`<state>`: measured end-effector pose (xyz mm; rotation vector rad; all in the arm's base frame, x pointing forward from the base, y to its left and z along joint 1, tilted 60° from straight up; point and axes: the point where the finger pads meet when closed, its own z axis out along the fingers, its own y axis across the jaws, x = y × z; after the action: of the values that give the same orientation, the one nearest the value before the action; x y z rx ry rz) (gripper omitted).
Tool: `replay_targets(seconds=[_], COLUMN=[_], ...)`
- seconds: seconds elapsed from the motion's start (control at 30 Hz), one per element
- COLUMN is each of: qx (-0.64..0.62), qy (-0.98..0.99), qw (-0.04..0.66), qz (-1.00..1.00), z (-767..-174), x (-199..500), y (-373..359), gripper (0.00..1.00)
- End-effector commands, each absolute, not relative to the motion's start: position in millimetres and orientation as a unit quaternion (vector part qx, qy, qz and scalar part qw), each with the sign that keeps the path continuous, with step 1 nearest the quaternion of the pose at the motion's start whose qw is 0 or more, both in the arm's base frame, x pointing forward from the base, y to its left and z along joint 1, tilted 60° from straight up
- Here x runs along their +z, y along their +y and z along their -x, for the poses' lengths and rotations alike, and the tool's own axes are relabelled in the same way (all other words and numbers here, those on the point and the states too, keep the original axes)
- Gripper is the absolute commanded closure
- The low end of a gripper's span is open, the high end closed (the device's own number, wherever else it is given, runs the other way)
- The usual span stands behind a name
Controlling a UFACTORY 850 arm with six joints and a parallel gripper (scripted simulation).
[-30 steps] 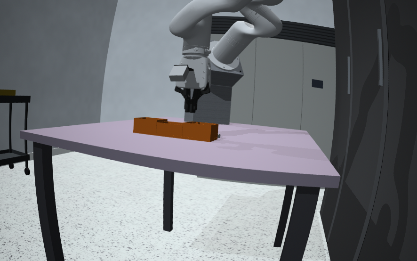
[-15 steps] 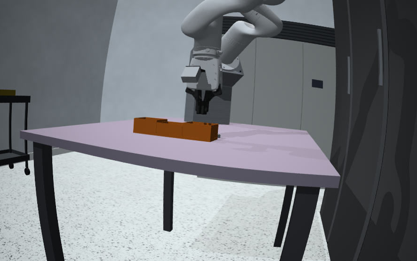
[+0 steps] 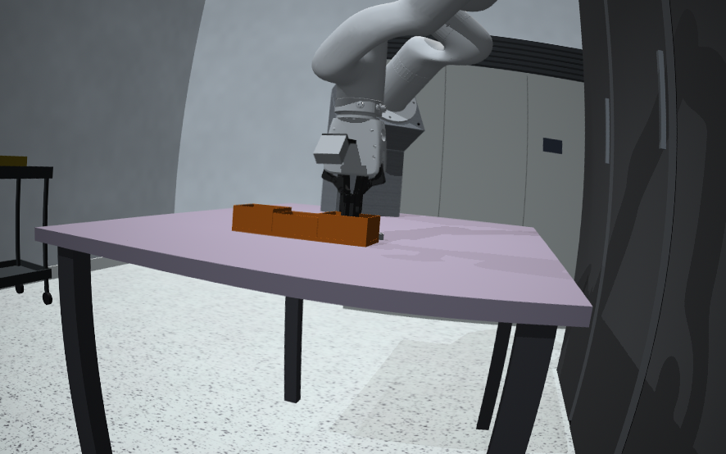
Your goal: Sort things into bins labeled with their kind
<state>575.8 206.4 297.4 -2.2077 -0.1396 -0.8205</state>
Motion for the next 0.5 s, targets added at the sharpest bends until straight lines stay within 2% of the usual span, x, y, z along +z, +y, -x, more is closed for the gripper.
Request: replay_targets(seconds=[0.0,0.47], qx=[-0.322,-0.322], qy=[-0.055,-0.055], qw=[0.381,0.381], qz=[0.865,0.865], z=[-583.3,-589.2], x=[291.1,285.4], y=[215.6,223.5], gripper=[0.93,0.93])
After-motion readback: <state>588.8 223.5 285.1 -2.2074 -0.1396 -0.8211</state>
